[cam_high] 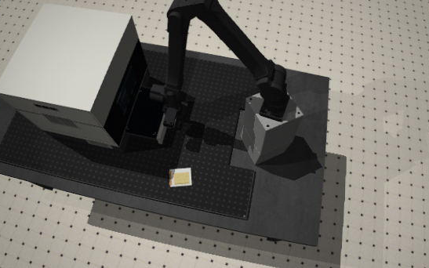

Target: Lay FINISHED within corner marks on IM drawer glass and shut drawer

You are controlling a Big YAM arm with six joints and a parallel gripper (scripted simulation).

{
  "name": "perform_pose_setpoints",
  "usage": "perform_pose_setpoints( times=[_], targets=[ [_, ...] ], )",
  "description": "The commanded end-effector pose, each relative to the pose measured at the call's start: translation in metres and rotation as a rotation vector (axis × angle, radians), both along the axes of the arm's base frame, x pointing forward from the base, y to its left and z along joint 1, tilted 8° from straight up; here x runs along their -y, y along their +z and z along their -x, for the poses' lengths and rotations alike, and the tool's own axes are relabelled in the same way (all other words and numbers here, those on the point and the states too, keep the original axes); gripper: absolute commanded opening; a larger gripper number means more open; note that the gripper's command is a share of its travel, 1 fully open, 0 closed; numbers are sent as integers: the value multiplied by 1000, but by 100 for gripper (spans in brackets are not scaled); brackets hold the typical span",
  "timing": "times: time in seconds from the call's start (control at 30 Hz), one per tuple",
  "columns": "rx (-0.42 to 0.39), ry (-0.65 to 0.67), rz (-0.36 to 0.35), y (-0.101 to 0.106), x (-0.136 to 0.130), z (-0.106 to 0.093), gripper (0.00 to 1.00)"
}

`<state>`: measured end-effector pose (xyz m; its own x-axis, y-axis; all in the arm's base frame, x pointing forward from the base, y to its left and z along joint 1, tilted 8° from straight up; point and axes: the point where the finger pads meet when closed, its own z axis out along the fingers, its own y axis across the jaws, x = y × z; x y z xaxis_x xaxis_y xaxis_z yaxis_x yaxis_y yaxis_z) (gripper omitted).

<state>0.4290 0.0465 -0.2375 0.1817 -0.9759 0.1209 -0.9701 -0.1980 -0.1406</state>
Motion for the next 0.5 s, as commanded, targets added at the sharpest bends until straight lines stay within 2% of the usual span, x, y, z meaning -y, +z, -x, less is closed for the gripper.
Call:
perform_pose_setpoints(
  times=[0.0,0.27,0.3,0.37,0.4,0.47],
  targets=[
    [-24,-2,1,0,4,9,7],
    [-24,-2,1,0,4,9,7],
    [-47,-18,6,-3,2,3,7],
    [-57,-20,7,-3,3,5,7],
    [-73,-21,10,-3,5,17,7],
    [-73,-21,10,-3,5,17,7]
  ],
)
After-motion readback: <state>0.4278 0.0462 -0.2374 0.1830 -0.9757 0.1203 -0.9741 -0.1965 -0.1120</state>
